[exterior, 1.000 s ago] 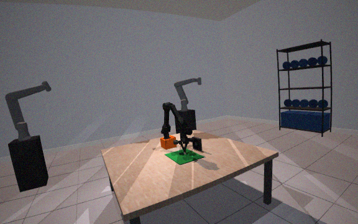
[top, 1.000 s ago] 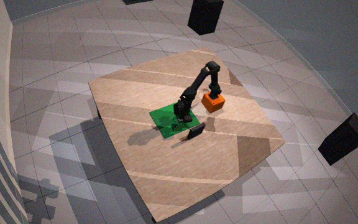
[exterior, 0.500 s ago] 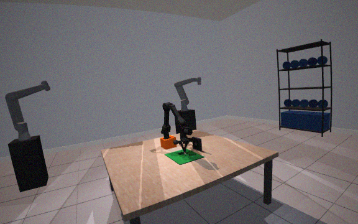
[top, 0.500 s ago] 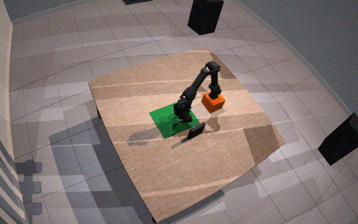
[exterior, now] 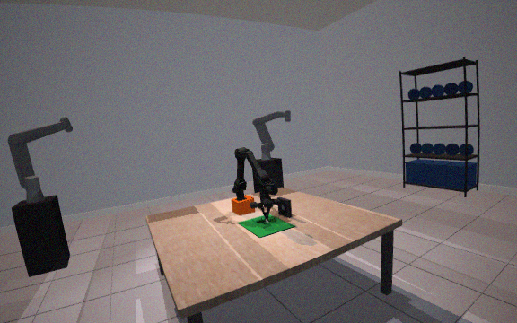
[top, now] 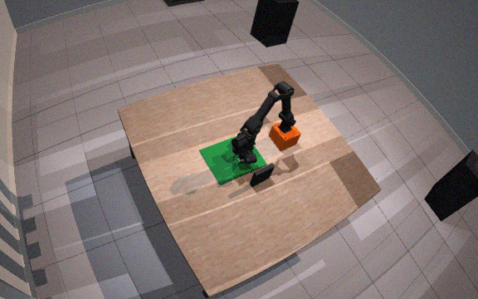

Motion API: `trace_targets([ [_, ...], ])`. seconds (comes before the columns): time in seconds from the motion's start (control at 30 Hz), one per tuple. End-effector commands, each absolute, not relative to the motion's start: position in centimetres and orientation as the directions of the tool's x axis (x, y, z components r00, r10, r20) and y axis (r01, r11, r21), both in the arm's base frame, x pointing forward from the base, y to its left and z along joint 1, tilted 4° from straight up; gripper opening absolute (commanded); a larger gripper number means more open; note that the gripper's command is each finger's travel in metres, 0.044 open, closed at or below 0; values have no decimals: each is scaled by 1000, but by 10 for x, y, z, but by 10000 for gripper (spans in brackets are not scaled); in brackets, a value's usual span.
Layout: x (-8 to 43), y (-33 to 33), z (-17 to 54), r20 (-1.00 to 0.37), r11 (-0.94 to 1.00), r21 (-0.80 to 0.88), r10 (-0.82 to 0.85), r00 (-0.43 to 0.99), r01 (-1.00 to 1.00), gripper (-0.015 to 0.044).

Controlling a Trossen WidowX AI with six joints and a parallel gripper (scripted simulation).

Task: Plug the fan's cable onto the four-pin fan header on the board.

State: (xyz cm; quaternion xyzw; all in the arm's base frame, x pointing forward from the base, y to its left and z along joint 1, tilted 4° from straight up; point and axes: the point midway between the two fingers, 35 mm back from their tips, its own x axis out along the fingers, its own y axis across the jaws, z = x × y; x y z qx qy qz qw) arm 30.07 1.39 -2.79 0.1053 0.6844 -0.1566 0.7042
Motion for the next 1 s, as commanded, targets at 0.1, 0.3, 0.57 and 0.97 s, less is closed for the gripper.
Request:
trace_targets([
  [0.1,301,14,-29,-997,931,-65,-74,12,360,0],
  [0.3,301,14,-29,-997,931,-65,-74,12,360,0],
  [0.57,301,14,-29,-997,931,-65,-74,12,360,0],
  [0.97,301,14,-29,-997,935,-65,-74,12,349,0],
])
